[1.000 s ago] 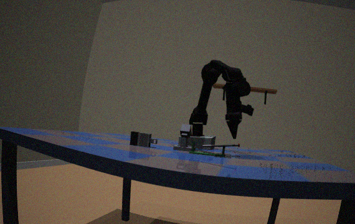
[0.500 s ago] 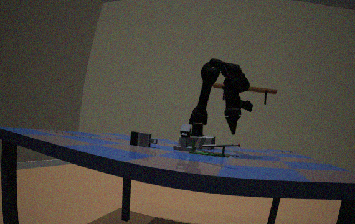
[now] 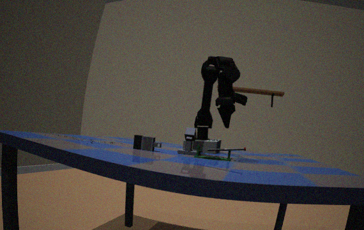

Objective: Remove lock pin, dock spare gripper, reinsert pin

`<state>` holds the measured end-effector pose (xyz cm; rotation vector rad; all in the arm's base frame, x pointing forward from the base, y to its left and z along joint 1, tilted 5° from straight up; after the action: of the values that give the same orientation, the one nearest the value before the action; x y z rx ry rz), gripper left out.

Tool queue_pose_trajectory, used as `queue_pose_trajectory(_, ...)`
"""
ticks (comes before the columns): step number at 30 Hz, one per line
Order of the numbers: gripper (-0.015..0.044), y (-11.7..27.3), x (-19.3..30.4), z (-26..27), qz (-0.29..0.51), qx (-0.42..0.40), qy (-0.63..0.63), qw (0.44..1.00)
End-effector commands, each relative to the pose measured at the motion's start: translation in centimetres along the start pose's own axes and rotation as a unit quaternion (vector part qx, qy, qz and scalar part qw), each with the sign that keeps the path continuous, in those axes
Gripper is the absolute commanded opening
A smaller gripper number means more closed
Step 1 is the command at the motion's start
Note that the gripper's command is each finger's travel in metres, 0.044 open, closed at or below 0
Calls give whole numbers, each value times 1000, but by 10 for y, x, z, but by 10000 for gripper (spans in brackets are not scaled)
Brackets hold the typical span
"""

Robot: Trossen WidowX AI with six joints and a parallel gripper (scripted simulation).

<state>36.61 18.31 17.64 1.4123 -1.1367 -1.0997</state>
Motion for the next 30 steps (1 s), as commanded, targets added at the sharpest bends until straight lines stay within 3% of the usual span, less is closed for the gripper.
queue_pose_trajectory(1, 180, -42, 8, 5, 6, -12, 1, 1000)
queue_pose_trajectory(30, 180, -84, 13, 5, 6, -12, 1, 1000)
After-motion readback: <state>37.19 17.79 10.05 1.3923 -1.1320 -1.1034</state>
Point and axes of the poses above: the point midway between the two fingers, 35 mm back from their tips, its own y axis back along the fingers, its own z axis across the jaws, x = y × z, the point moved 6 cm from there along y, back along the fingers, and after that the axes turned 4 degrees about y, right-handed, at the moved point
